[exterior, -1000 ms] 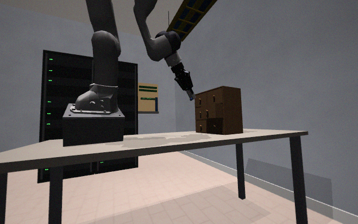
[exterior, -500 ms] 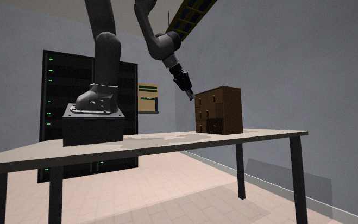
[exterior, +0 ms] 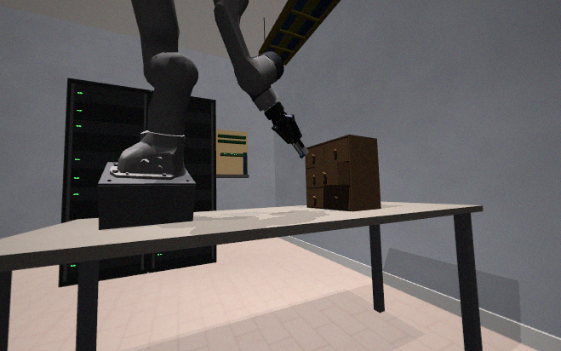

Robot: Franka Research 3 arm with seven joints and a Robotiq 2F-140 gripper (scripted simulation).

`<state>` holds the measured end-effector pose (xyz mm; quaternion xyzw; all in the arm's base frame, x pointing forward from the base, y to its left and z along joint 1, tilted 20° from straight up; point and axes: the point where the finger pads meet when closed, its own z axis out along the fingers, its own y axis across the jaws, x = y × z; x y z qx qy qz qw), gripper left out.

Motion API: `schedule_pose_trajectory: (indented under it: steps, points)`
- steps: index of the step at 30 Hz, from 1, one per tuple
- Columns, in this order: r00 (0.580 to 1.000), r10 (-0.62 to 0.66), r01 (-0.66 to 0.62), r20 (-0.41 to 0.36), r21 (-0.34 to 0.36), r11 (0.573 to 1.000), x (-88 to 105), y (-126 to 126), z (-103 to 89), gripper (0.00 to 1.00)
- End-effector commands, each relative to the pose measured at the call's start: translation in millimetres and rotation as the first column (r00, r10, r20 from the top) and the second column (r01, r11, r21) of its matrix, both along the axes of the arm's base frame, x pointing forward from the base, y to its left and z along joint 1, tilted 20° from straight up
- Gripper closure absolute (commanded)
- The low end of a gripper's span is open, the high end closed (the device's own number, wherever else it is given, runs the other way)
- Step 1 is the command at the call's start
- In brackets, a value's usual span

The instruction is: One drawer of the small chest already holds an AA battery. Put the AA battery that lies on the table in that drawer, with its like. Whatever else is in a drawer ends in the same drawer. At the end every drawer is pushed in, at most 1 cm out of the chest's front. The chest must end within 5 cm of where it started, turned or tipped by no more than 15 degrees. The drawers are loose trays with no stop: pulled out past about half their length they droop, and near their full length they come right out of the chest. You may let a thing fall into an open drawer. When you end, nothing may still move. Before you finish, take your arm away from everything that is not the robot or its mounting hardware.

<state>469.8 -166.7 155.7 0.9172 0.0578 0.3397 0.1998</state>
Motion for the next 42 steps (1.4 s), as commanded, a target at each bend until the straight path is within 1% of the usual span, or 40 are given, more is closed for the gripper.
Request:
schedule_pose_trajectory:
  steps: [1, 2, 7, 17, 19, 34, 36, 42]
  points:
    - [0.994, -0.059, 0.054, 0.093, 0.059, 0.997, 6.3, -7.2, 1.1, 0.94]
    - [0.994, -0.059, 0.054, 0.093, 0.059, 0.997, 6.3, -7.2, 1.1, 0.94]
    - [0.994, -0.059, 0.054, 0.093, 0.059, 0.997, 20.5, -8.9, 1.4, 0.94]
    - [0.994, -0.059, 0.054, 0.093, 0.059, 0.997, 58.1, -13.3, 2.5, 0.94]
    - [0.994, -0.059, 0.054, 0.093, 0.059, 0.997, 58.1, -13.3, 2.5, 0.94]
    - [0.994, -0.059, 0.054, 0.094, 0.059, 0.997, 114.3, -19.8, 4.0, 0.94]
    - [0.994, -0.059, 0.054, 0.094, 0.059, 0.997, 114.3, -19.8, 4.0, 0.94]
    - [0.994, -0.059, 0.054, 0.093, 0.059, 0.997, 132.4, -21.9, 4.5, 0.94]
